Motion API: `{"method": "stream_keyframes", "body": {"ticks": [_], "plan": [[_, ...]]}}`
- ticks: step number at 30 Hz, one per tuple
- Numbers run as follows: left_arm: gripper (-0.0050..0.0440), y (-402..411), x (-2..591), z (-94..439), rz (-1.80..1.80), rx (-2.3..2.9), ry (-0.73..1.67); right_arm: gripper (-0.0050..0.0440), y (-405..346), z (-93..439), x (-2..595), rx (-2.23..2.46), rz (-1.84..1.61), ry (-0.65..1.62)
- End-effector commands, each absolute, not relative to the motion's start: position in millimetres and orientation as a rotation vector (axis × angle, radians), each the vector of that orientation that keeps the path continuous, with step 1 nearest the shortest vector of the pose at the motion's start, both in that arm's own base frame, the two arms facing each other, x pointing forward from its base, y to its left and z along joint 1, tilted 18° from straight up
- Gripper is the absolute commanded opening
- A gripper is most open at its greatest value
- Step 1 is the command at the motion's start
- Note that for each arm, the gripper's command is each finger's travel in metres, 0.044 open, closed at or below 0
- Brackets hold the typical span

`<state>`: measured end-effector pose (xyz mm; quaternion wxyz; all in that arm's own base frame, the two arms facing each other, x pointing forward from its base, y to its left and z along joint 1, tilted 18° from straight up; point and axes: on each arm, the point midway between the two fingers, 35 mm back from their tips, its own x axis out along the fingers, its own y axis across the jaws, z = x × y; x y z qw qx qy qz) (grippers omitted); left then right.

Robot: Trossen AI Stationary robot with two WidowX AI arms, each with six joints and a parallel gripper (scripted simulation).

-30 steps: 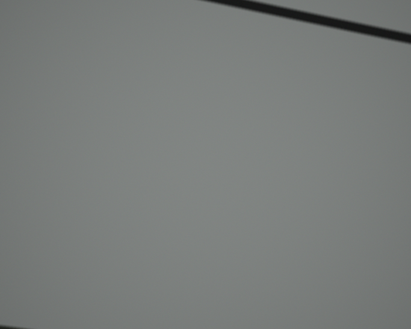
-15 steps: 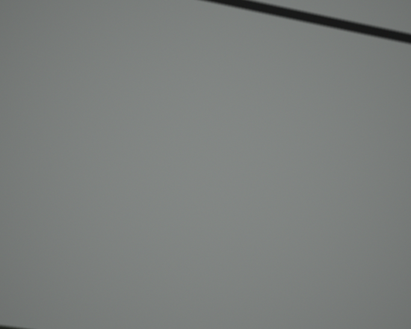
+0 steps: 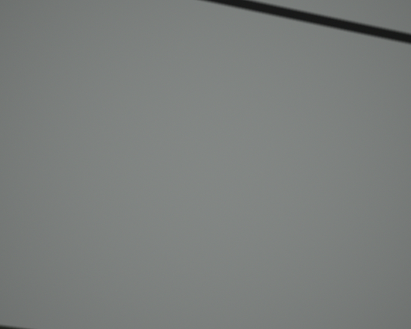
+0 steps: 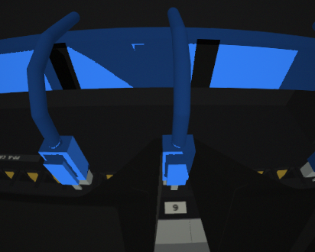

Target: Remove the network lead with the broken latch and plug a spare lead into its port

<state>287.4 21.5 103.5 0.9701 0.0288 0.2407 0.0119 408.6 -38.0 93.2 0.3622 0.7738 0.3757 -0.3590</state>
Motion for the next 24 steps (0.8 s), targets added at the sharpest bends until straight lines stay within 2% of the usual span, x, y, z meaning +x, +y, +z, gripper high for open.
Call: {"method": "stream_keyframes", "body": {"ticks": [1, 12, 13, 24], "plan": [[0.0440, 21.5, 287.4, 103.5, 0.024, 0.058, 0.486, 0.0054, -38.0, 93.2, 408.6, 1.993, -0.924, 0.967], [0.0440, 21.5, 287.4, 103.5, 0.024, 0.058, 0.486, 0.0054, -38.0, 93.2, 408.6, 1.993, -0.924, 0.967], [0.0440, 21.5, 287.4, 103.5, 0.024, 0.058, 0.486, 0.0054, -73.5, 89.9, 390.4, 1.993, -0.924, 0.967], [0.0440, 21.5, 287.4, 103.5, 0.024, 0.058, 0.486, 0.0054, -73.5, 89.9, 390.4, 1.993, -0.924, 0.967]]}}
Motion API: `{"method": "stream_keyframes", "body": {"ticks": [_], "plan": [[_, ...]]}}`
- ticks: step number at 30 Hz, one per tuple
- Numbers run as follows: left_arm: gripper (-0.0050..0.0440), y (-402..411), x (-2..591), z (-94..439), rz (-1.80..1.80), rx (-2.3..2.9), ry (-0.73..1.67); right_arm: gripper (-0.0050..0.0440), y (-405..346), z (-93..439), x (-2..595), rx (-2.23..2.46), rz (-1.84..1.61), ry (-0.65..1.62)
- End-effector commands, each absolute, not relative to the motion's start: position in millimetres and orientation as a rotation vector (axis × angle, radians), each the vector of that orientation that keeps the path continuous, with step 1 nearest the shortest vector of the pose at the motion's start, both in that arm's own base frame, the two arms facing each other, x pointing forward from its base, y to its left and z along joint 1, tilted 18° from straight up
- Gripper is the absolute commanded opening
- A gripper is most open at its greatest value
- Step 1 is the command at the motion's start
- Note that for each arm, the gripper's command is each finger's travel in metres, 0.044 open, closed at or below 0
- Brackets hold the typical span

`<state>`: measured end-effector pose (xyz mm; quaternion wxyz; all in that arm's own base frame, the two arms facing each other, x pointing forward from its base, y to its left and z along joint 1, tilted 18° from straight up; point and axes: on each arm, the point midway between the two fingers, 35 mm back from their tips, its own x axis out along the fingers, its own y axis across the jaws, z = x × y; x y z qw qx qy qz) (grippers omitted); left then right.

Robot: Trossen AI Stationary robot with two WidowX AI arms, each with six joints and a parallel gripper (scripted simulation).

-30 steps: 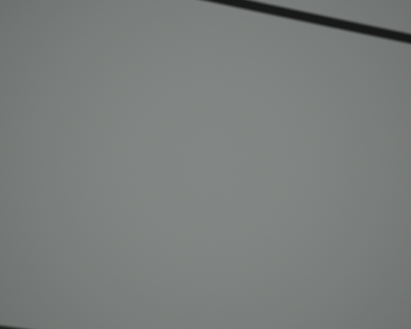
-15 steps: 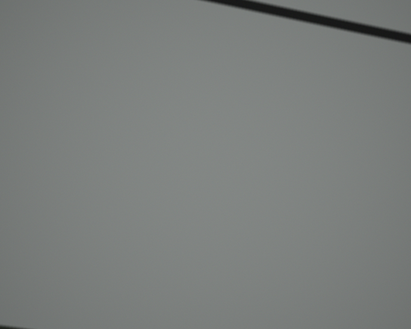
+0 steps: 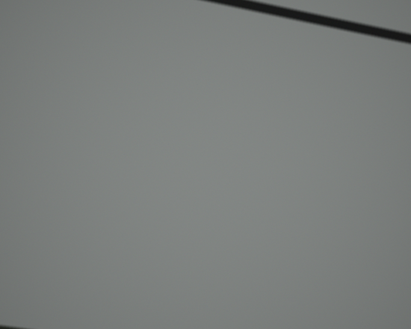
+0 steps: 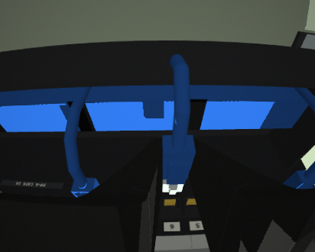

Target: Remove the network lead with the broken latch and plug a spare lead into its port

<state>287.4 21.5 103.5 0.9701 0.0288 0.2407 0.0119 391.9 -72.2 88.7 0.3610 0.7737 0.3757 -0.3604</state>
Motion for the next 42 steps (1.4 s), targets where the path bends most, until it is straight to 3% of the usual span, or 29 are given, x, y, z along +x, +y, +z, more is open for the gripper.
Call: {"method": "stream_keyframes", "body": {"ticks": [1, 5, 6, 22, 23, 39, 42], "plan": [[0.0440, 21.5, 287.4, 103.5, 0.024, 0.058, 0.486, 0.0054, -73.5, 89.9, 390.4, 1.993, -0.924, 0.967], [0.0440, 21.5, 287.4, 103.5, 0.024, 0.058, 0.486, 0.0054, -73.5, 89.9, 390.4, 1.993, -0.924, 0.967], [0.0176, 36.0, 264.0, 106.8, 0.165, -0.131, 0.559, 0.0054, -73.2, 88.4, 391.1, 1.993, -0.930, 0.967], [0.0176, 36.0, 264.0, 106.8, 0.165, -0.131, 0.559, 0.0054, -73.2, 88.4, 391.1, 1.993, -0.930, 0.967], [0.0176, 49.6, 240.8, 108.5, 0.300, -0.318, 0.630, 0.0054, -73.4, 88.4, 391.0, 1.993, -0.930, 0.967], [0.0176, 49.6, 240.8, 108.5, 0.300, -0.318, 0.630, 0.0054, -73.4, 88.4, 391.0, 1.993, -0.930, 0.967], [0.0176, 63.3, 217.6, 110.4, 0.436, -0.507, 0.696, 0.0054, -73.4, 88.4, 391.0, 1.993, -0.930, 0.967]]}}
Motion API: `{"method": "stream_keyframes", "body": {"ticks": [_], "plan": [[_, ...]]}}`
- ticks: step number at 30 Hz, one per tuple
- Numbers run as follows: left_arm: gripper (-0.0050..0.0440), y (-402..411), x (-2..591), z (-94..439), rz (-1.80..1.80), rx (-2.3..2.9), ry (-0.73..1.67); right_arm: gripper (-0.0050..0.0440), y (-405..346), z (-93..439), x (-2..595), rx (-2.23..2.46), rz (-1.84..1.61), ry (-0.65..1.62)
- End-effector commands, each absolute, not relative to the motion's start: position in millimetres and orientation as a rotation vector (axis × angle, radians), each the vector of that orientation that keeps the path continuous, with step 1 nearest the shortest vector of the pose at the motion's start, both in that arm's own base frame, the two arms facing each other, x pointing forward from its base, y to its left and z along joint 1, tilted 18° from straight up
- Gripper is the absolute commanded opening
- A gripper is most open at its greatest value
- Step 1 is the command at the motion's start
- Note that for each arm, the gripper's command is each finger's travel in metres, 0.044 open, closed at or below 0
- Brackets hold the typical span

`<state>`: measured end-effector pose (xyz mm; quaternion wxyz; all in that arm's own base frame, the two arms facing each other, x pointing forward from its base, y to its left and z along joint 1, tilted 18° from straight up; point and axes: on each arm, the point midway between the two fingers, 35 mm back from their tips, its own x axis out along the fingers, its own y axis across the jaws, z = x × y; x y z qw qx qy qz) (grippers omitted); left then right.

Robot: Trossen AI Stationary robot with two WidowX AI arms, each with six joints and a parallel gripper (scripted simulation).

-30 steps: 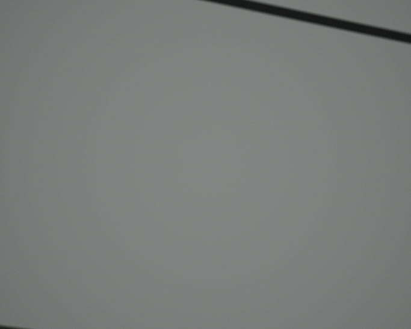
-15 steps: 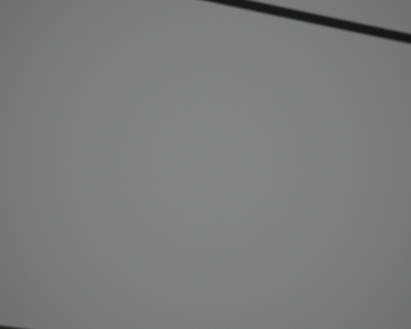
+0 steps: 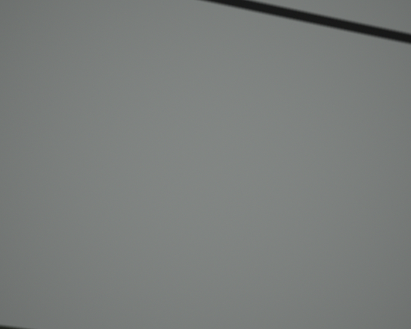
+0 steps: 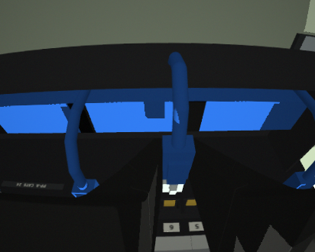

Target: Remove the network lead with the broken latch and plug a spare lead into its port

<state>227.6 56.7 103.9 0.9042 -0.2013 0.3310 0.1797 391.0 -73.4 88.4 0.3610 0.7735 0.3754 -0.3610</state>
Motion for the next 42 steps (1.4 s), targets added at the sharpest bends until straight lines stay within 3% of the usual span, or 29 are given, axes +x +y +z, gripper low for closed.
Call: {"method": "stream_keyframes", "body": {"ticks": [1, 42], "plan": [[0.0176, 63.3, 217.6, 110.4, 0.436, -0.507, 0.696, 0.0054, -73.4, 88.4, 391.0, 1.993, -0.930, 0.967], [0.0176, 93.0, 170.9, 116.2, 0.725, -0.884, 0.807, 0.0054, -73.4, 88.4, 391.0, 1.993, -0.930, 0.967]]}}
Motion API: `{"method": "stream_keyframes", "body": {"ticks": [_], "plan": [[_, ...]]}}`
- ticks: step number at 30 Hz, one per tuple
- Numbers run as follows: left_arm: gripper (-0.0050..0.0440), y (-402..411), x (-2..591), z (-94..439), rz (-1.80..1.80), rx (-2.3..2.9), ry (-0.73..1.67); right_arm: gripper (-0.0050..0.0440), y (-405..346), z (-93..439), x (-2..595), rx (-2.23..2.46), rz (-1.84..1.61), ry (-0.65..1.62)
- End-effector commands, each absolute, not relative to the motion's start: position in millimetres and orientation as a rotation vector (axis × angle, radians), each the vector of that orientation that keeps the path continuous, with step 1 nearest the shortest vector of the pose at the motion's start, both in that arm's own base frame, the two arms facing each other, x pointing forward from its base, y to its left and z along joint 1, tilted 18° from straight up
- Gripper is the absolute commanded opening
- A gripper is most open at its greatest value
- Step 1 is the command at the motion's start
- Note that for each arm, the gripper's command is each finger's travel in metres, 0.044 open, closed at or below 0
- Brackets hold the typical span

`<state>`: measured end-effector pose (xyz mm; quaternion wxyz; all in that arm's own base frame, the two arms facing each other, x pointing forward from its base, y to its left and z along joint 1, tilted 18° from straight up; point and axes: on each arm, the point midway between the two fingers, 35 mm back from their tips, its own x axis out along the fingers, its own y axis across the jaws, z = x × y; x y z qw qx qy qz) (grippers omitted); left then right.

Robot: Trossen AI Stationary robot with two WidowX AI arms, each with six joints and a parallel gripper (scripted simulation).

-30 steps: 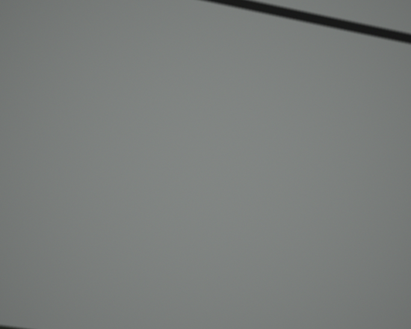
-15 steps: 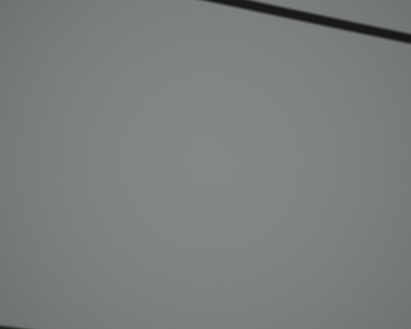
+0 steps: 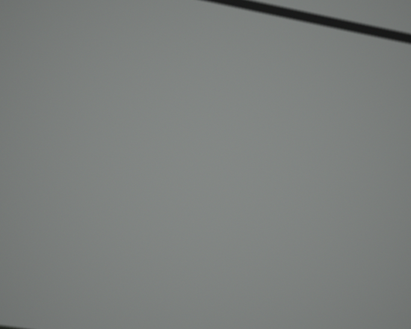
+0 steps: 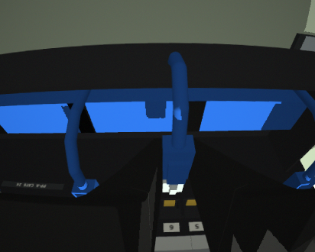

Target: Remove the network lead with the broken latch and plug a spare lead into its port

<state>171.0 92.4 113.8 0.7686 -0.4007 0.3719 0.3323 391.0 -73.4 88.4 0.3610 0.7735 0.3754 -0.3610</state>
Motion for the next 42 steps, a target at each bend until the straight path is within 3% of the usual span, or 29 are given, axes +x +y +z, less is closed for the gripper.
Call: {"method": "stream_keyframes", "body": {"ticks": [1, 23, 24, 40, 42], "plan": [[0.0176, 93.0, 170.9, 116.2, 0.725, -0.884, 0.807, 0.0054, -73.4, 88.4, 391.0, 1.993, -0.930, 0.967], [0.0176, 107.5, 148.0, 120.2, 0.867, -1.077, 0.851, 0.0054, -73.4, 88.4, 391.0, 1.993, -0.930, 0.967], [0.0176, 121.5, 125.5, 125.1, 1.006, -1.272, 0.889, 0.0054, -73.3, 88.4, 391.0, 1.993, -0.930, 0.967], [0.0176, 121.5, 125.5, 125.1, 1.006, -1.272, 0.889, 0.0054, -73.3, 88.4, 391.0, 1.993, -0.930, 0.967], [0.0176, 121.4, 125.0, 123.8, 1.007, -1.264, 0.890, 0.0054, -107.7, 92.6, 370.9, 1.993, -0.930, 0.967]]}}
